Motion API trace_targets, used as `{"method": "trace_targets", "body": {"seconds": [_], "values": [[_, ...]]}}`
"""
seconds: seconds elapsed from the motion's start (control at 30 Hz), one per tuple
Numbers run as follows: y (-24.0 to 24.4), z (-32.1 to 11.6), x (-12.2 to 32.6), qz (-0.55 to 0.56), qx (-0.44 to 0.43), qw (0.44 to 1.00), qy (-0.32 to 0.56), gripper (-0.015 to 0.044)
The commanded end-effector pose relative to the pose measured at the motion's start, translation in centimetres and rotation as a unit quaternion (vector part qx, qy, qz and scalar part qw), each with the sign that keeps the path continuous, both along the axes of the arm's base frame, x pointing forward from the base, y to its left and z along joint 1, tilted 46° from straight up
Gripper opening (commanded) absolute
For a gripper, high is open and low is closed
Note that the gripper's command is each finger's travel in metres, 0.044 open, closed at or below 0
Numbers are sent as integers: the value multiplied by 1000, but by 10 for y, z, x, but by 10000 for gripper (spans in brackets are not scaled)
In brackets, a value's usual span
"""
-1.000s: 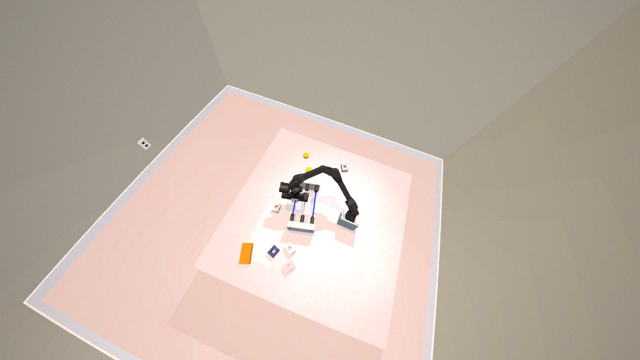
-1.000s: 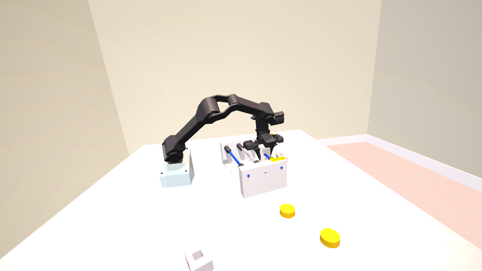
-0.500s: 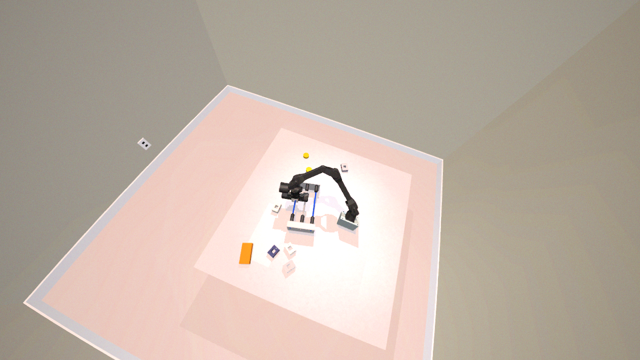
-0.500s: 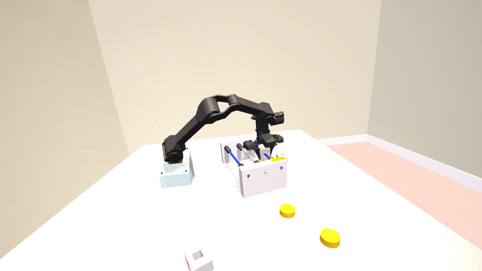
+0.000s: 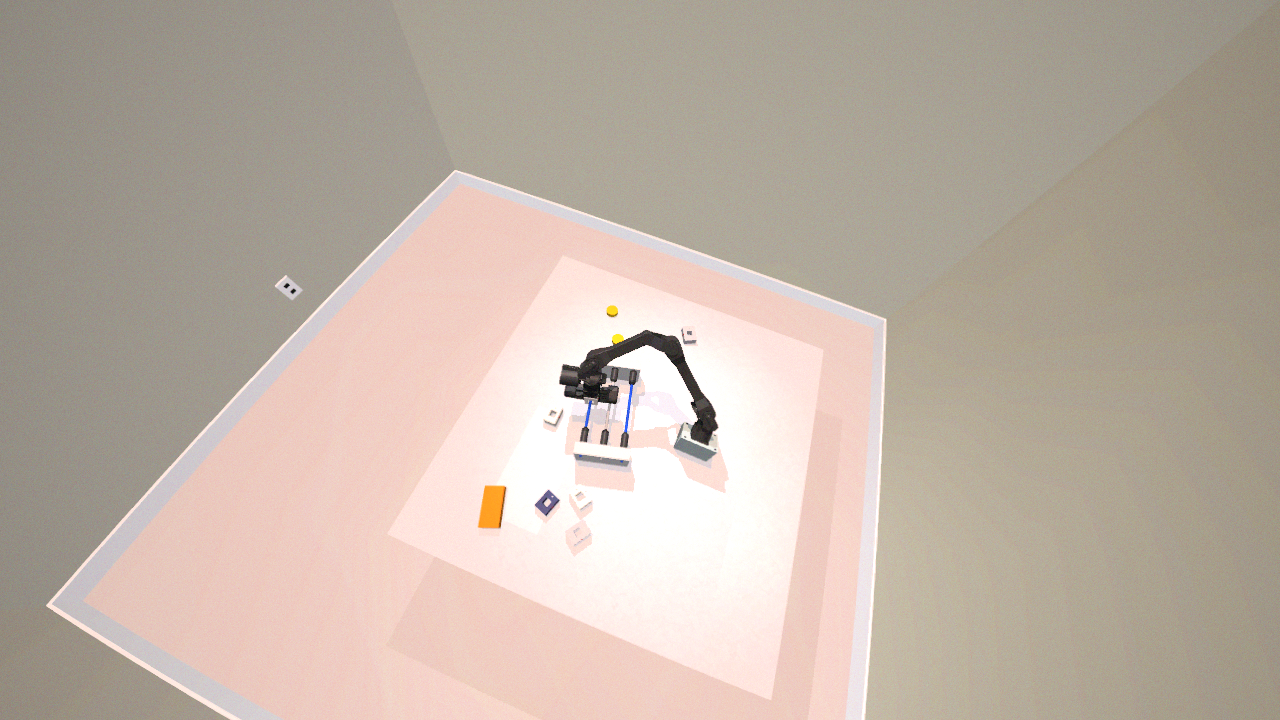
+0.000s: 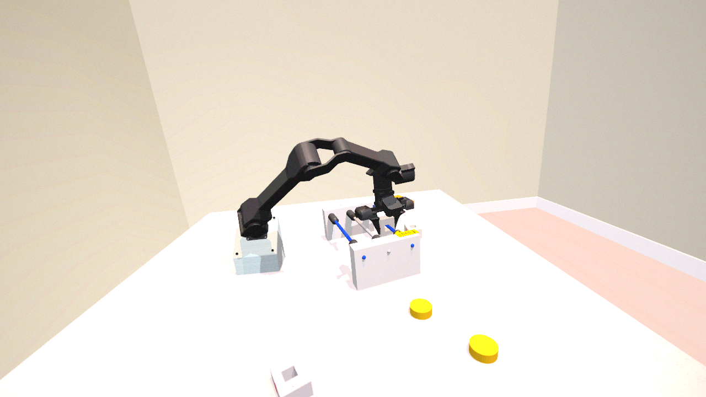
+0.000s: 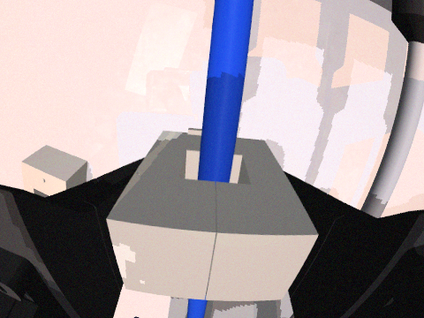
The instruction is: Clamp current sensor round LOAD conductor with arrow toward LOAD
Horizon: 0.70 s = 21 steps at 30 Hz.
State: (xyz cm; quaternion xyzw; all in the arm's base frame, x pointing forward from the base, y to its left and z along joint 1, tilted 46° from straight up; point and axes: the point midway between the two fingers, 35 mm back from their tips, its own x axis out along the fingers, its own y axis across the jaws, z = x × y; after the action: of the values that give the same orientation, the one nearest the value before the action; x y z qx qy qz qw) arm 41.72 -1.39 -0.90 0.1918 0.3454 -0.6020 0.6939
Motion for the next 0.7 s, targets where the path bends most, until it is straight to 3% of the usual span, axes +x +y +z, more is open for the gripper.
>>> {"method": "trace_targets", "body": {"seconds": [0.0,0.1,0.43,0.67], "values": [[-1,-1,-1,0,0,1000,1,0],[-4,-4,0,0,0,1000,0,0],[0,-1,0,1,1,1000,-2,257],[0,-1,0,1,1,1000,-2,257]]}}
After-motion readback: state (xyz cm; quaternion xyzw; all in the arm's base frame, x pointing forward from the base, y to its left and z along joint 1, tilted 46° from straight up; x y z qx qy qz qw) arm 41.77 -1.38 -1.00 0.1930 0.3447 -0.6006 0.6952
